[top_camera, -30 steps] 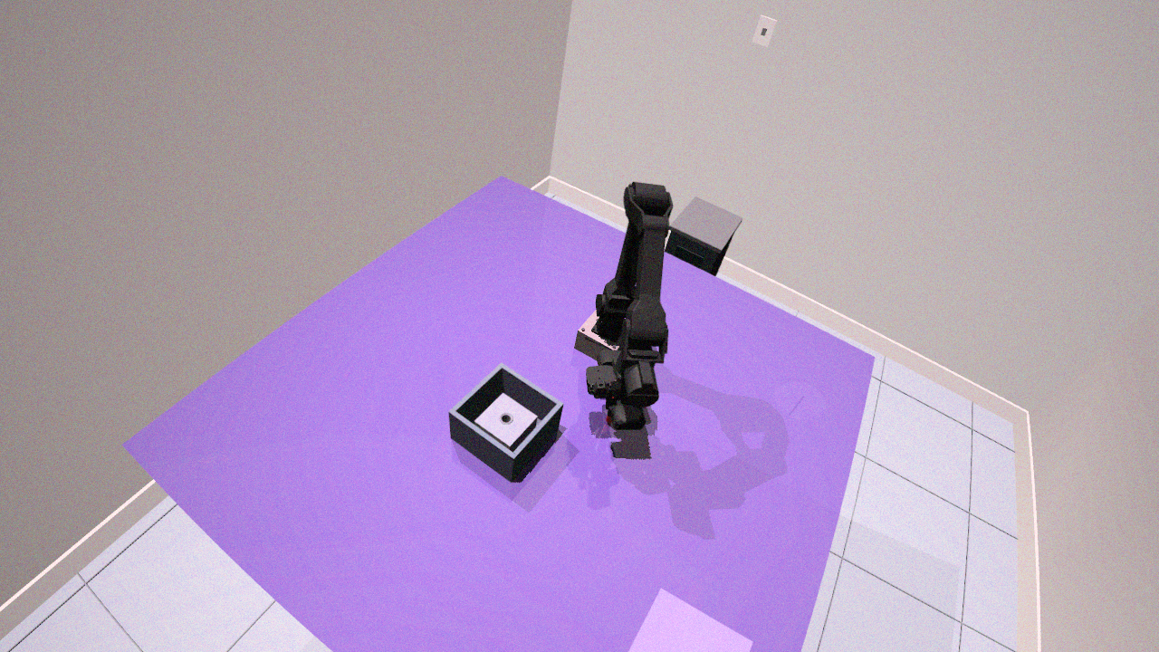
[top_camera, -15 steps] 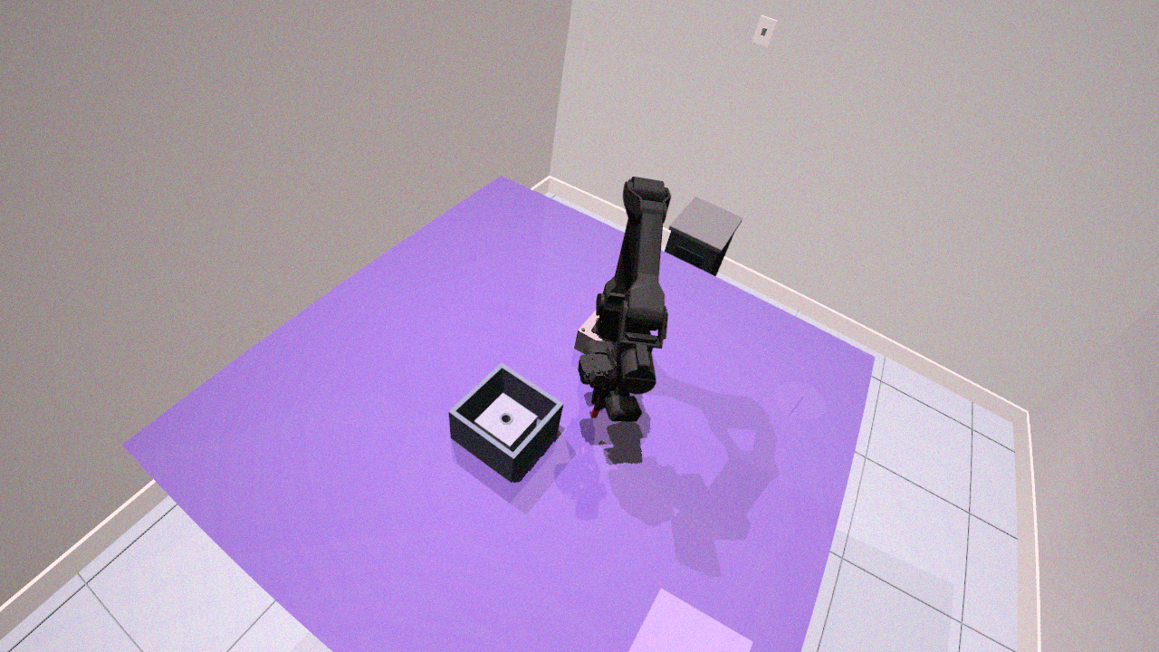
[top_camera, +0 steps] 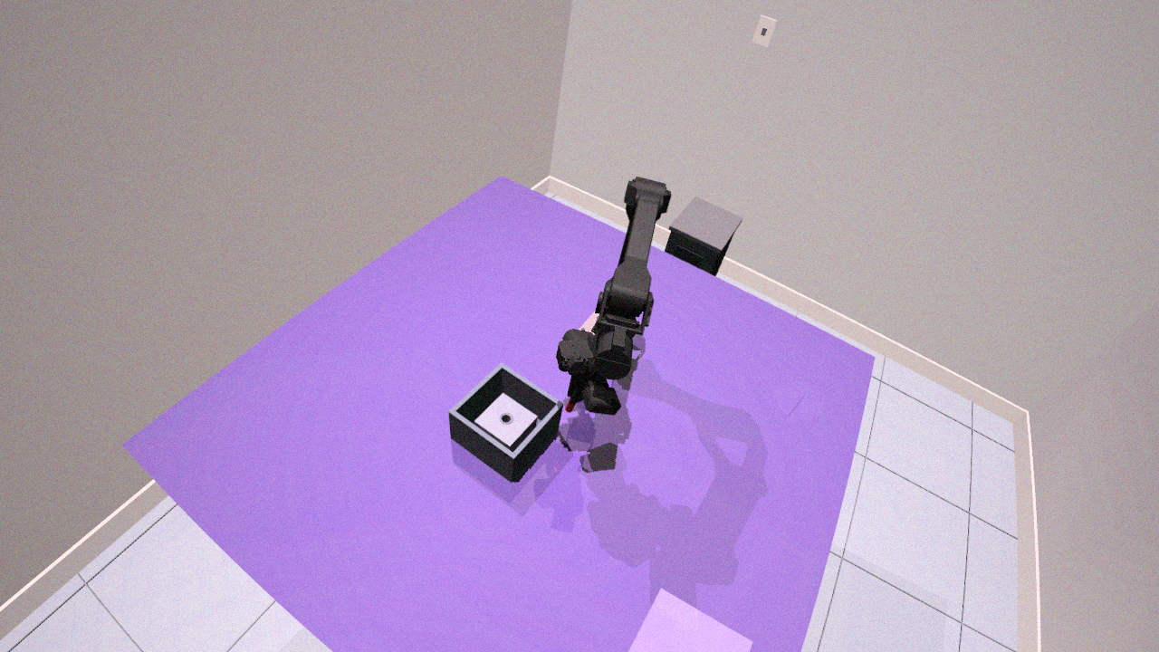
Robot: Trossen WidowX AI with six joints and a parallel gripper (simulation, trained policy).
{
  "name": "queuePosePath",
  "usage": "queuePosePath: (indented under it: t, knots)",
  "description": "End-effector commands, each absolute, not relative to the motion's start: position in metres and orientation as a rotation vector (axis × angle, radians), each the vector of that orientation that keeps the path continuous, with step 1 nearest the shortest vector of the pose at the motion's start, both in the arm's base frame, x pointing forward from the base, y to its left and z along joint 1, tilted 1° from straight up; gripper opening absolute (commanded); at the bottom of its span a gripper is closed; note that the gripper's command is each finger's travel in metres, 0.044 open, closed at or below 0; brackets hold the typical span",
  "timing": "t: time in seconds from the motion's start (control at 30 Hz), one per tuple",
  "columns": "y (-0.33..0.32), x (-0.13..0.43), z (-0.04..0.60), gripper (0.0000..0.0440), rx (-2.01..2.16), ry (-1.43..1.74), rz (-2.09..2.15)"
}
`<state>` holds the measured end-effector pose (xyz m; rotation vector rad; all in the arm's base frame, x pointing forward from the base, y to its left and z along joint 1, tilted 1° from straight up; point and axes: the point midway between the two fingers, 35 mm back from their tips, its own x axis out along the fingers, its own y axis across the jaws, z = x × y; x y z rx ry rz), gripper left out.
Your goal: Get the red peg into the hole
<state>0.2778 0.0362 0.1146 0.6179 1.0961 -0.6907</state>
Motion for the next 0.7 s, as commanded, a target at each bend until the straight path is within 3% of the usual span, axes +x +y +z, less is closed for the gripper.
queuePosePath:
  t: [0.0,0.67]
  knots:
    - [0.02,0.287,0.121,0.0,0.623,1.082,-0.717]
    - [-0.051,0.321,0.111,0.0001,0.715,1.057,-0.822]
